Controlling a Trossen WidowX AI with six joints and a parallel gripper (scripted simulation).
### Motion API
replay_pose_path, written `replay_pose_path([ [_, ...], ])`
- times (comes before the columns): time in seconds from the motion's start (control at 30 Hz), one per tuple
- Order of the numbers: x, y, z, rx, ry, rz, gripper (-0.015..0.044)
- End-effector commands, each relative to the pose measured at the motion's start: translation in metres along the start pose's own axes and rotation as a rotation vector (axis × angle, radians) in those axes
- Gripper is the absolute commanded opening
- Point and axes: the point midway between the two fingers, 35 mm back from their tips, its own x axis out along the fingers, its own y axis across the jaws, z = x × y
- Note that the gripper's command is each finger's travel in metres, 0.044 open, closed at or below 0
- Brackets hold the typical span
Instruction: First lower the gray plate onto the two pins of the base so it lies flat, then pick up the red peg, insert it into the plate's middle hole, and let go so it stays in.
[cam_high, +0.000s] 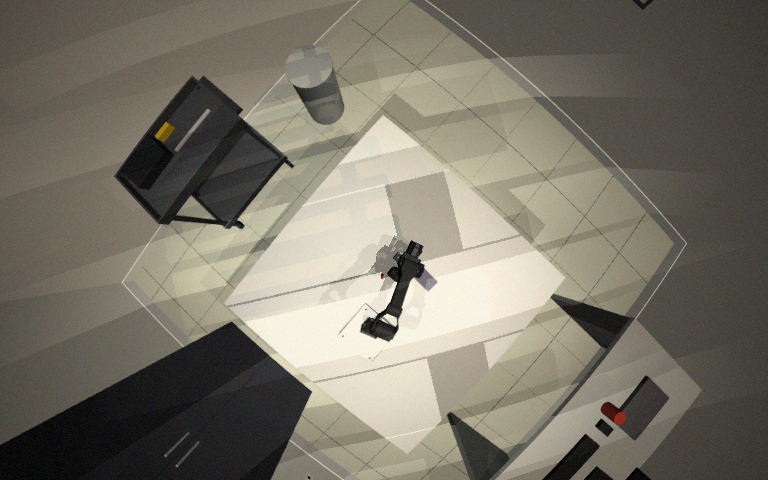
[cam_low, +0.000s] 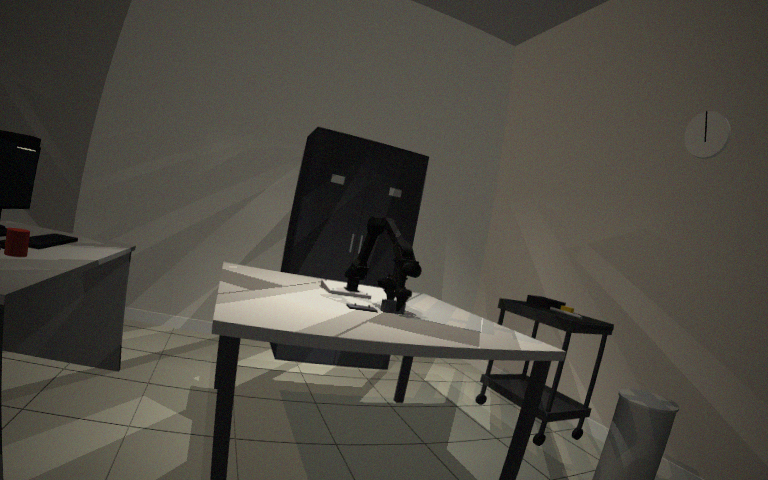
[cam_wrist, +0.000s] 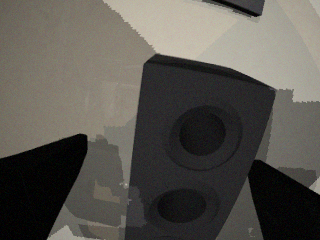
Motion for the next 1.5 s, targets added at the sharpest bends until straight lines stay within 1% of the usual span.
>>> replay_pose_path([
  [0.0, 0.008, -0.003, 0.0, -0.004, 0.003, -0.013, 0.044],
  [0.07, 0.009, -0.003, 0.0, -0.004, 0.003, -0.013, 0.044],
  [0.43, 0.009, -0.003, 0.0, -0.004, 0.003, -0.013, 0.0151],
  [0.7, 0.009, -0.003, 0.0, -0.004, 0.003, -0.013, 0.0098],
  [0.83, 0.005, -0.001, -0.001, -0.004, 0.004, -0.012, 0.0],
  [1.47, -0.054, 0.007, -0.001, -0.004, 0.004, -0.012, 0.0],
])
